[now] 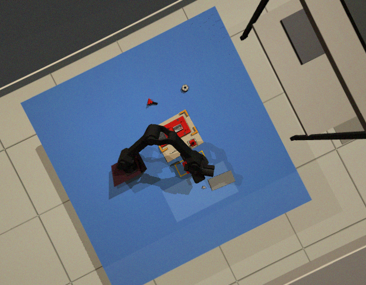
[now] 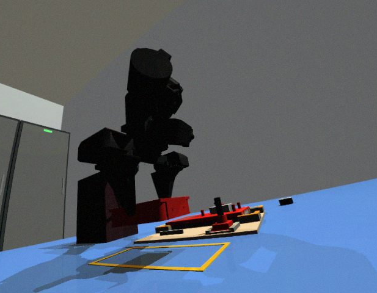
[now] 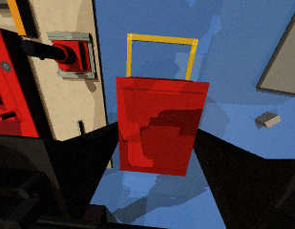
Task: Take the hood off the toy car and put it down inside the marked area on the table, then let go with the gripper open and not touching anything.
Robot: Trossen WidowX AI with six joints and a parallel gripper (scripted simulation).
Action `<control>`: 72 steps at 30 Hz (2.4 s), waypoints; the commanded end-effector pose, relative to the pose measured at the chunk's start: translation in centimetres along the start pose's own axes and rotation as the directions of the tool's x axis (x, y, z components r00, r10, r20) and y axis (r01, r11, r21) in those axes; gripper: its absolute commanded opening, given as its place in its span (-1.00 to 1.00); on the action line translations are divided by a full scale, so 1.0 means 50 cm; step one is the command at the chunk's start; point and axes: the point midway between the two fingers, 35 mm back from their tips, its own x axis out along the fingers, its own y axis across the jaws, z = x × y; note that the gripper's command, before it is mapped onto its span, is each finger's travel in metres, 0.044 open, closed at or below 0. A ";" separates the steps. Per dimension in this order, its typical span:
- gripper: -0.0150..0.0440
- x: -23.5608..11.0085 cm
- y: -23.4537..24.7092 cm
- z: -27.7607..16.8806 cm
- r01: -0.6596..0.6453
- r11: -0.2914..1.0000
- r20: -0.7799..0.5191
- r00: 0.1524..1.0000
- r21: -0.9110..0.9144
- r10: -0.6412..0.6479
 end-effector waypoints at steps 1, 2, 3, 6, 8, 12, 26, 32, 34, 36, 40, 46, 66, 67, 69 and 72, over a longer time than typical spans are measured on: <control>-0.49 0.006 0.001 0.000 -0.003 1.000 0.002 1.000 0.003 0.003; -0.49 0.008 0.001 0.000 -0.003 1.000 0.002 1.000 0.003 0.003; -0.49 0.009 0.001 0.000 -0.003 1.000 0.002 1.000 0.003 0.003; -0.49 0.013 0.001 0.000 -0.003 1.000 0.002 1.000 0.003 0.003; -0.49 0.016 0.001 -0.001 -0.003 1.000 0.002 1.000 0.003 0.003; -0.49 0.021 0.002 -0.001 -0.004 1.000 0.002 1.000 0.003 0.004; -0.49 0.040 0.003 -0.003 -0.005 1.000 0.001 1.000 0.003 0.005; -0.49 0.048 0.003 -0.003 -0.006 1.000 0.001 1.000 0.003 0.006; -0.49 0.051 0.004 -0.004 -0.006 1.000 0.001 1.000 0.003 0.006; -0.49 0.053 0.004 -0.004 -0.006 1.000 0.001 1.000 0.003 0.006; -0.49 0.054 0.004 -0.004 -0.006 1.000 0.001 1.000 0.003 0.006; -0.49 0.060 0.004 -0.004 -0.006 1.000 0.001 1.000 0.003 0.006; -0.49 0.080 0.004 -0.004 -0.007 1.000 0.001 1.000 0.003 0.007; -0.49 0.081 0.004 -0.004 -0.007 1.000 0.001 1.000 0.003 0.007; -0.49 0.083 0.004 -0.004 -0.007 1.000 0.001 1.000 0.003 0.007; -0.49 0.086 0.004 -0.004 -0.007 1.000 0.001 1.000 0.003 0.007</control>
